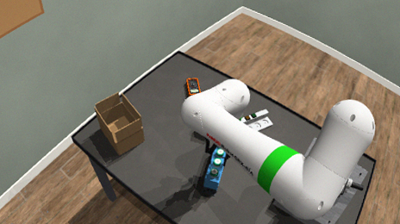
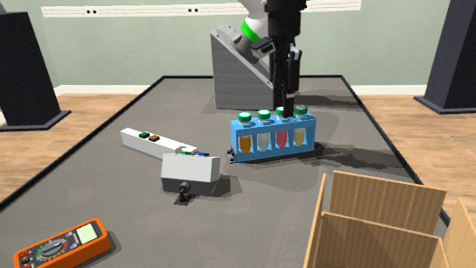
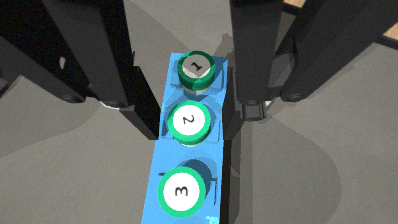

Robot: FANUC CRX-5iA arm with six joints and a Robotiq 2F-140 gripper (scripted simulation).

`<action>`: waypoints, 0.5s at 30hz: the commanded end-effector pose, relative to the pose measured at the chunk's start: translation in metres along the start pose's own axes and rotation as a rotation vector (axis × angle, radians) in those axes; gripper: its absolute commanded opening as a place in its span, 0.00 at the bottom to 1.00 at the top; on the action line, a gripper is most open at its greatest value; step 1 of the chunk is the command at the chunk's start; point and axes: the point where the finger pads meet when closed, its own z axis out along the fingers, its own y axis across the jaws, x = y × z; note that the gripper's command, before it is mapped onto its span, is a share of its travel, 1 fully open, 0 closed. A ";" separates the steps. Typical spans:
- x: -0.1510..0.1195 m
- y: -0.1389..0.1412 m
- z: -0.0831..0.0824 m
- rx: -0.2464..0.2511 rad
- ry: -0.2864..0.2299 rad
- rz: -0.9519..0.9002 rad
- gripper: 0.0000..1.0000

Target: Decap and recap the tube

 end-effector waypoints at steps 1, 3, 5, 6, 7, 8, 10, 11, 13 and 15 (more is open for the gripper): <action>0.000 0.000 -0.001 -0.011 0.019 0.278 0.41; 0.000 0.000 -0.001 -0.011 0.020 0.354 0.41; 0.000 0.000 -0.001 -0.011 0.020 0.354 0.41; 0.000 0.000 -0.001 -0.011 0.020 0.354 0.41; 0.000 0.000 -0.001 -0.011 0.020 0.354 0.41; 0.000 0.000 -0.001 -0.011 0.020 0.354 0.41; 0.000 -0.001 -0.001 -0.011 0.020 0.354 0.41; 0.000 0.000 -0.001 -0.011 0.020 0.354 0.30; 0.000 0.000 -0.001 -0.011 0.020 0.354 0.30; 0.000 -0.001 -0.001 -0.011 0.020 0.354 0.30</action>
